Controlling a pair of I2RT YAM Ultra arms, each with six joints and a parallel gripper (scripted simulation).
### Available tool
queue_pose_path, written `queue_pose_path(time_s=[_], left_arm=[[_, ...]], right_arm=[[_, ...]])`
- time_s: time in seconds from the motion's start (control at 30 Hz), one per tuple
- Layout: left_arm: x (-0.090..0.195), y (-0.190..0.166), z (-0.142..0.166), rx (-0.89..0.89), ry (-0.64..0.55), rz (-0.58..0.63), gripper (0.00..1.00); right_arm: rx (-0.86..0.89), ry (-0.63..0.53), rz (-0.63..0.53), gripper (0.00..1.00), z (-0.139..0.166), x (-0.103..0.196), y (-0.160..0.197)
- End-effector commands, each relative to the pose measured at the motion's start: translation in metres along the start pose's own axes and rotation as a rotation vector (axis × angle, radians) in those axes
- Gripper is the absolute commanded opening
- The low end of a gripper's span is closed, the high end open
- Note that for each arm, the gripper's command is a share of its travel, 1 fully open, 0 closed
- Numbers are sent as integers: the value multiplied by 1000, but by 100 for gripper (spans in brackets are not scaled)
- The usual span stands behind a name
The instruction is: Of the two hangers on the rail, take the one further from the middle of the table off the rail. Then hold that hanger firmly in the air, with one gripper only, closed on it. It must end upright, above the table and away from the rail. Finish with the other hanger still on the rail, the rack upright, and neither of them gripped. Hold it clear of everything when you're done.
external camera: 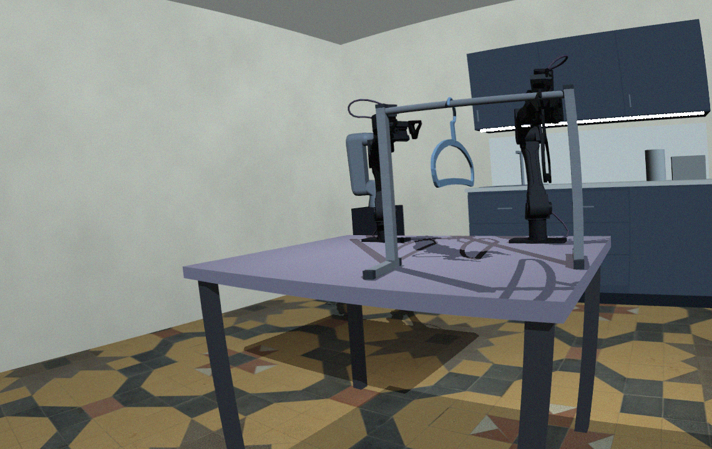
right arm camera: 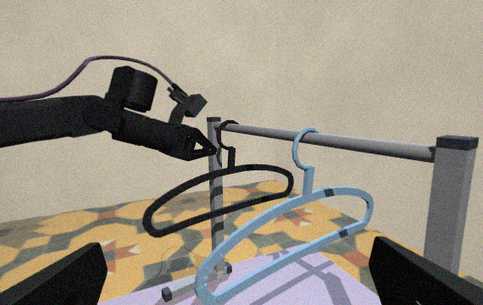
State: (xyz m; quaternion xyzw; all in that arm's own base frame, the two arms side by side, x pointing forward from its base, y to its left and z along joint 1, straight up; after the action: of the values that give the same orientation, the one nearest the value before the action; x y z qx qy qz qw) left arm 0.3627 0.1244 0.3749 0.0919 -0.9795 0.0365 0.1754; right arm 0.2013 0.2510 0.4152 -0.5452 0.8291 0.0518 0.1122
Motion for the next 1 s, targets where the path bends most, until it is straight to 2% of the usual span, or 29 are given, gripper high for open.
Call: queue_pose_path(time_s=[0.0,0.2,0.97], left_arm=[[9,-4,-14,-16,-28,17,31],[9,-3,-14,-16,-28,8,31],[-27,-6,-18,-13,-32,8,31]], right_arm=[[19,-70,-38,100,-18,-7,6],[4,-49,-40,100,-12,-11,8],[4,-49,-40,100,-12,-11,7]])
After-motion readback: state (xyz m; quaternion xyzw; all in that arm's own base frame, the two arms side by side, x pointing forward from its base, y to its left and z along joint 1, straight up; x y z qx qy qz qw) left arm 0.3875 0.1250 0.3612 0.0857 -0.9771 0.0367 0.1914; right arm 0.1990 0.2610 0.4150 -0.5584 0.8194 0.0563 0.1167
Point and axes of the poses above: on each arm, the point where the finger pads meet when closed, its own x axis back along the fingers, its own y axis across the jaws, z = x × y, the point moved 2 cm from there along x, back along the fingers, and after that the axes turned 2 degrees about x, right-handed, at the moved point
